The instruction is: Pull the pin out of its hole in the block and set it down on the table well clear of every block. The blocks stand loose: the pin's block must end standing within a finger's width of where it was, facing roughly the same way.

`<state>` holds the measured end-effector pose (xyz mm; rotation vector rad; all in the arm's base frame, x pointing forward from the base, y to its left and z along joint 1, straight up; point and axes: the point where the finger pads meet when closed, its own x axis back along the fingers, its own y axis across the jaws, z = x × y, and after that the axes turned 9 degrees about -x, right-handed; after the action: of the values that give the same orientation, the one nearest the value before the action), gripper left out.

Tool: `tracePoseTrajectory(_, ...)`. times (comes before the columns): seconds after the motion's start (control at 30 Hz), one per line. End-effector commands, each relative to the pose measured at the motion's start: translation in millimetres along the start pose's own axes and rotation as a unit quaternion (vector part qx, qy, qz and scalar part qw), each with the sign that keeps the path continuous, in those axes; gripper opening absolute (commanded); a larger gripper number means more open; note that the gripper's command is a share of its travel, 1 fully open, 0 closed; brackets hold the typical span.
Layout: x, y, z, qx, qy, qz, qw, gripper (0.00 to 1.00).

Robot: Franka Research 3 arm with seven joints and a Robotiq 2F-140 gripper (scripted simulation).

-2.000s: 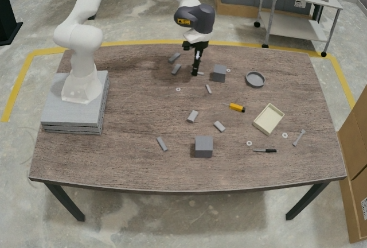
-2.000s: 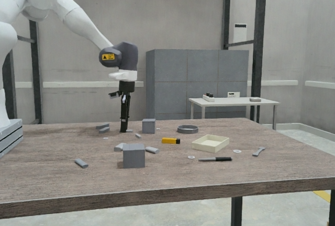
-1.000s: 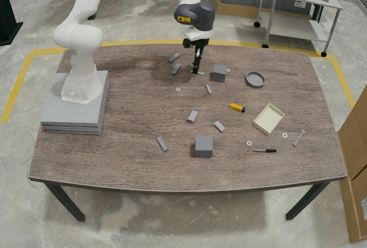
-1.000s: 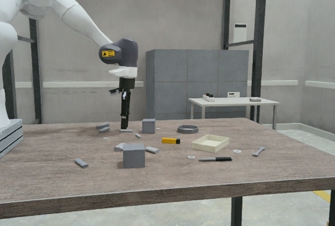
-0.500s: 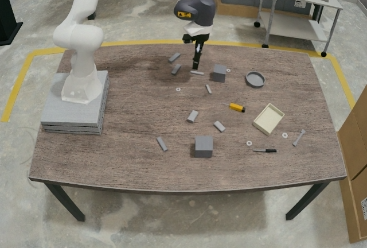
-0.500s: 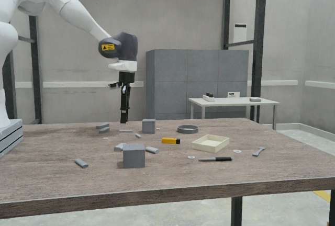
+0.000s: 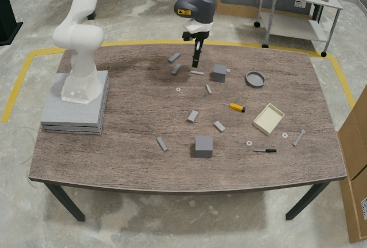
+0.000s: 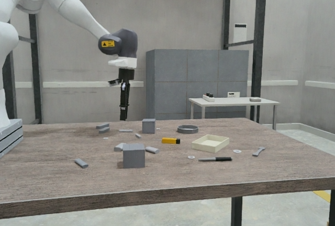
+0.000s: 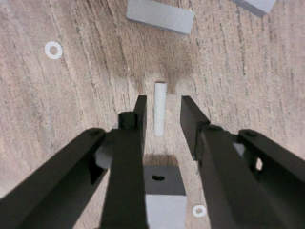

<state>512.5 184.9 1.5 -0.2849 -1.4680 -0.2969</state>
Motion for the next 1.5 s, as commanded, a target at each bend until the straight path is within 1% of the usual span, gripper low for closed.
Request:
tracePoseTrajectory(0.0, 10.0, -1, 4, -0.007, 0.005, 0.002, 1.000, 0.29)
tracePoseTrajectory(0.93, 20.3, -2, 3, -0.007, 0.003, 0.003, 1.000, 0.29)
tracePoseTrajectory(1.03, 25.7, -2, 4, -0.007, 0.003, 0.003, 1.000, 0.29)
tracePoseTrajectory(1.13, 36.0, -1, 5, -0.006, 0.003, 0.003, 1.000, 0.29)
tracePoseTrajectory(1.2, 36.0, -1, 5, -0.006, 0.003, 0.003, 1.000, 0.29)
tracePoseTrajectory(1.33, 48.5, -1, 6, -0.006, 0.004, 0.002, 1.000, 0.29)
tracePoseTrajectory(1.47, 51.7, -2, 7, -0.006, 0.004, 0.002, 1.000, 0.29)
